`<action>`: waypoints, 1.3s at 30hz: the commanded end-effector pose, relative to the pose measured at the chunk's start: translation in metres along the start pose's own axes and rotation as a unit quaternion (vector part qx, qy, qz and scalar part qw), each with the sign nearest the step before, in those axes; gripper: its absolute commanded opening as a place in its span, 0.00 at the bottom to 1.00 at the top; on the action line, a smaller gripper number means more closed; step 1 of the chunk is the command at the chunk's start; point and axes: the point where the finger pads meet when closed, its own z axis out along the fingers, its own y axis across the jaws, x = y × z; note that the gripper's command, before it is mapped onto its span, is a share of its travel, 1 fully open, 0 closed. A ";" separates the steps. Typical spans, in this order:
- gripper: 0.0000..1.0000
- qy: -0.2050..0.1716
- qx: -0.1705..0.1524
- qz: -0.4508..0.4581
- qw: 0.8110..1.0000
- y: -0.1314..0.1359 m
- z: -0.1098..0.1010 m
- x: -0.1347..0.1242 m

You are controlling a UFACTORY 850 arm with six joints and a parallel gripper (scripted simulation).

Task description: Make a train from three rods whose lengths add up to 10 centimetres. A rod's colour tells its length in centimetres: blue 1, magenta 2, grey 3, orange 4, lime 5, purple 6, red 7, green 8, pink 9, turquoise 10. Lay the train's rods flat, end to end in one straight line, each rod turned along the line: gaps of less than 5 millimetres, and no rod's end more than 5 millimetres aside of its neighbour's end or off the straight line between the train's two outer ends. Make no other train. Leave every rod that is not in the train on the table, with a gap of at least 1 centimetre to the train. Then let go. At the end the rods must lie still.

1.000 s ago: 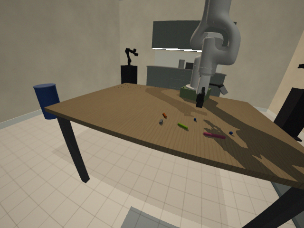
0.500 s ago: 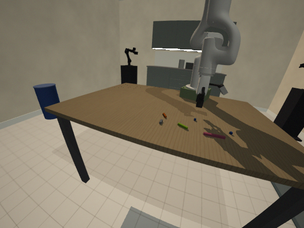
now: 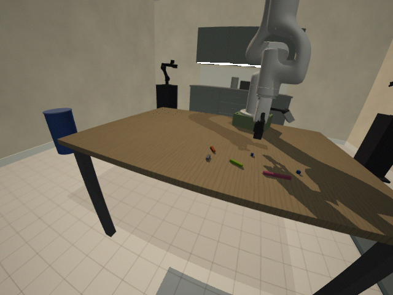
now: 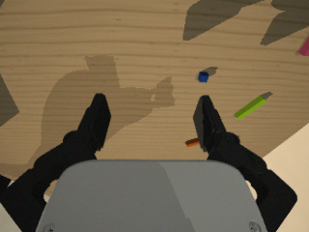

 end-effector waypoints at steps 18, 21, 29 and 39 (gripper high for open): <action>1.00 0.000 -0.001 0.000 1.000 0.001 0.000 0.000; 1.00 0.000 -0.001 0.000 1.000 0.001 0.000 0.000; 1.00 0.000 -0.001 0.000 1.000 0.001 0.000 0.000; 1.00 0.000 -0.001 0.008 1.000 0.002 0.000 0.001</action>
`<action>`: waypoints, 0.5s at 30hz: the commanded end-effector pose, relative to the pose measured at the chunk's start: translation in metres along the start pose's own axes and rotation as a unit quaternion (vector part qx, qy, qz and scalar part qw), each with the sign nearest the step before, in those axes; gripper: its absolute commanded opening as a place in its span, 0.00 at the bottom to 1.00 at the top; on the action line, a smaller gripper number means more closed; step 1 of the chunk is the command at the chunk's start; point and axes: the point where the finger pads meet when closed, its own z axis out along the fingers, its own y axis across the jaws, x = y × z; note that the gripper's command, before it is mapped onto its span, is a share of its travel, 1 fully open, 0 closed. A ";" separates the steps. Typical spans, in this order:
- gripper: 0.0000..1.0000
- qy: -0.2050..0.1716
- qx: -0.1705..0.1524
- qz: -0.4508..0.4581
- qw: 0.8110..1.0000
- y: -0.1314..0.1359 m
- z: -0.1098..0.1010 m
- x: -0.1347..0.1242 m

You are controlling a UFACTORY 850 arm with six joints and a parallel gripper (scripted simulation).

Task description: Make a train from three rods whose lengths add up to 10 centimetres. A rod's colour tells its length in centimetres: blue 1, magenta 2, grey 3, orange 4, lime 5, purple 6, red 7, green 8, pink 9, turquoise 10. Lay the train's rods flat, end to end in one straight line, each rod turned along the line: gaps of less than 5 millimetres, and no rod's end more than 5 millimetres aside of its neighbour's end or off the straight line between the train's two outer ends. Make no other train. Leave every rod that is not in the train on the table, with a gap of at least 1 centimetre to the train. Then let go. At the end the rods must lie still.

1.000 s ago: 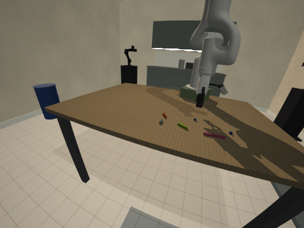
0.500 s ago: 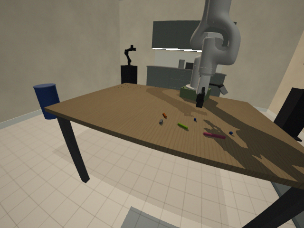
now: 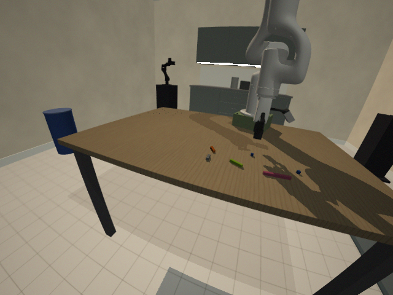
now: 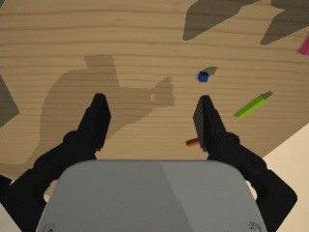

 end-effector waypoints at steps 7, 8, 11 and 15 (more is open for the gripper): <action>1.00 -0.003 -0.009 0.088 0.996 0.012 0.000 0.006; 1.00 -0.004 -0.010 0.108 0.994 0.014 0.000 0.007; 1.00 -0.006 -0.016 0.170 0.985 0.022 0.000 0.011; 1.00 -0.007 -0.020 0.218 0.976 0.027 0.000 0.014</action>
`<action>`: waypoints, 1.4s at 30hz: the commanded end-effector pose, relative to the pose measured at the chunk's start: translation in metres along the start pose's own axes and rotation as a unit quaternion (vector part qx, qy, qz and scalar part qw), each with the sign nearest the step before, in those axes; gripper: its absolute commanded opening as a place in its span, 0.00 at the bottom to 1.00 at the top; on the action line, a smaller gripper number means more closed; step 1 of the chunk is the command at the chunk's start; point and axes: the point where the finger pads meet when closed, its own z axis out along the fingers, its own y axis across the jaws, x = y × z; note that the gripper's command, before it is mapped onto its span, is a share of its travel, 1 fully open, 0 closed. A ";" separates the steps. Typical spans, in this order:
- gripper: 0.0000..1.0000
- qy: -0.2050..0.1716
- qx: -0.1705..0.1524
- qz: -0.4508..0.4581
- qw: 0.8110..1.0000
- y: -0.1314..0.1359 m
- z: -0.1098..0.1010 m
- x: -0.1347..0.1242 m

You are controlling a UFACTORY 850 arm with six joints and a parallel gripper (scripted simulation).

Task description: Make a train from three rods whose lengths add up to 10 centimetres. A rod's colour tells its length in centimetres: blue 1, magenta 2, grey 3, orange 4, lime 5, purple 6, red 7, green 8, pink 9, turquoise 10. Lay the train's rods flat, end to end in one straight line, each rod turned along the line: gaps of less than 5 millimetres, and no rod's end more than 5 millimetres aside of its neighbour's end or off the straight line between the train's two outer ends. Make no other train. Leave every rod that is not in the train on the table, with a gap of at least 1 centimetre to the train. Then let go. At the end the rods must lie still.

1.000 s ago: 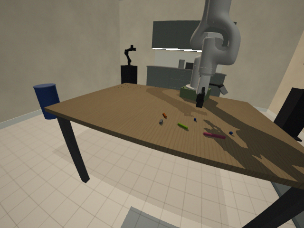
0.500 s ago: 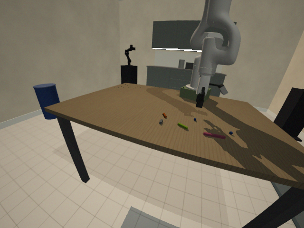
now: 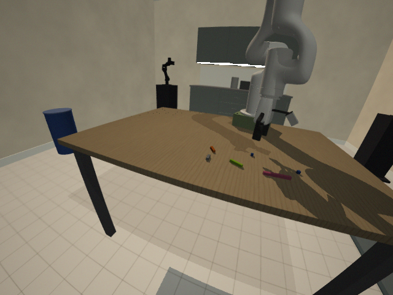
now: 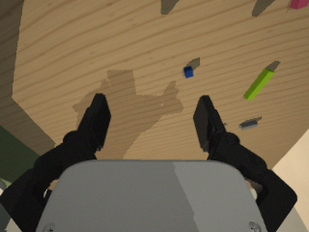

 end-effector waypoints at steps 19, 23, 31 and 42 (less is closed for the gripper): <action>1.00 -0.010 -0.023 0.386 0.922 0.024 0.000 0.039; 1.00 -0.010 -0.024 0.453 0.891 0.026 0.000 0.047; 1.00 -0.011 -0.022 0.578 0.816 0.027 0.000 0.064; 1.00 -0.011 -0.013 0.713 0.701 0.025 0.000 0.089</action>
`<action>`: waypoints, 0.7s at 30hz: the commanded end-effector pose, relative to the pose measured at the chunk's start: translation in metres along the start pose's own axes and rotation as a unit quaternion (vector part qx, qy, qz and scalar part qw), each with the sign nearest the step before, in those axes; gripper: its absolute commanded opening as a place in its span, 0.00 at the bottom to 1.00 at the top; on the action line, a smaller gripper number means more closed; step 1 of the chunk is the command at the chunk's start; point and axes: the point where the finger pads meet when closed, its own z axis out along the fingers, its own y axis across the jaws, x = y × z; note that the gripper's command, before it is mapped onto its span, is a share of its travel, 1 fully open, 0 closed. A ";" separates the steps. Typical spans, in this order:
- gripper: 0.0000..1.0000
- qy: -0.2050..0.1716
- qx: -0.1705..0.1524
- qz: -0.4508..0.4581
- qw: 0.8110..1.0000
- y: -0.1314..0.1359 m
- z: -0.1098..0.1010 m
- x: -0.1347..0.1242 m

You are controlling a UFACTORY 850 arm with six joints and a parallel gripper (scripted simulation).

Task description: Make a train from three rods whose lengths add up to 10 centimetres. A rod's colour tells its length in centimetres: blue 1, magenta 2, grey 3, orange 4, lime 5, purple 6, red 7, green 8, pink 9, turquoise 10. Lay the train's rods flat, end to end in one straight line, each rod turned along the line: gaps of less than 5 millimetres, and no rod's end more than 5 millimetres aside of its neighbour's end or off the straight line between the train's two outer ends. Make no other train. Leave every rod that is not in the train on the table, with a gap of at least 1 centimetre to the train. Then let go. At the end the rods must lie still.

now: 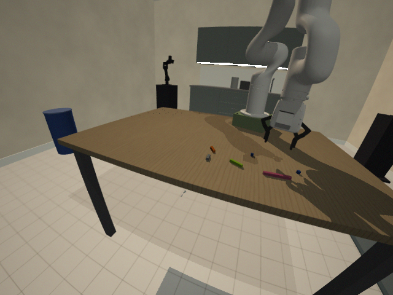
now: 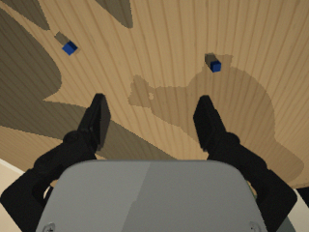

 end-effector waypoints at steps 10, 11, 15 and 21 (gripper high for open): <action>1.00 -0.037 -0.007 0.200 0.979 -0.032 -0.002 0.000; 1.00 -0.038 -0.007 0.216 0.976 -0.034 -0.002 0.000; 1.00 -0.041 -0.005 0.255 0.966 -0.042 -0.002 -0.001; 1.00 -0.043 -0.004 0.268 0.963 -0.044 -0.002 -0.001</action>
